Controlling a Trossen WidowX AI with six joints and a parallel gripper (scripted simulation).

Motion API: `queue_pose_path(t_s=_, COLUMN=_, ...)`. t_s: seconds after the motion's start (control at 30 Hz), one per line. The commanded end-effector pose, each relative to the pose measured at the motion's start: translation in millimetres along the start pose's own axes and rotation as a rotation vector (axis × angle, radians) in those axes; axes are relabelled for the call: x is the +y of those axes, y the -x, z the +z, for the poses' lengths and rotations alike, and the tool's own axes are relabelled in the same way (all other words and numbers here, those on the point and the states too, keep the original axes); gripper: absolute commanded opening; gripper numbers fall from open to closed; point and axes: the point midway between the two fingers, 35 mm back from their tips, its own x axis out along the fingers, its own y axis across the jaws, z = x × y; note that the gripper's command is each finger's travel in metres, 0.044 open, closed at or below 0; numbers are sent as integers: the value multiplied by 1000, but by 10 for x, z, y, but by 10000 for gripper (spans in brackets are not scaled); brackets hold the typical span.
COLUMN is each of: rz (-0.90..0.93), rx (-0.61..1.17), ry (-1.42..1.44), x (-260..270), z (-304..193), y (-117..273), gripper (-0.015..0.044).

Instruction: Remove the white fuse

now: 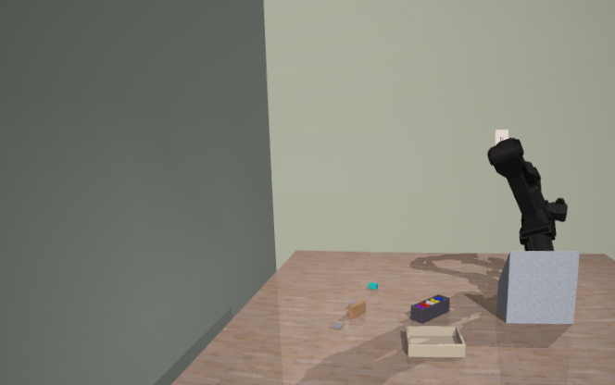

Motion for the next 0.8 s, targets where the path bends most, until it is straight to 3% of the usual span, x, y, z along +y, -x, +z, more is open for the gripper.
queue_pose_path(t_s=0.0, rz=-5, rx=4, ry=7, x=-4, z=-12, y=-6, gripper=374)
queue_pose_path(t_s=0.37, rz=-265, rx=238, ry=510, x=-395, z=-881, y=-243, gripper=85)
queue_pose_path(t_s=0.77, rz=-363, rx=485, ry=1222, x=-1290, z=-1915, y=-20, gripper=74)
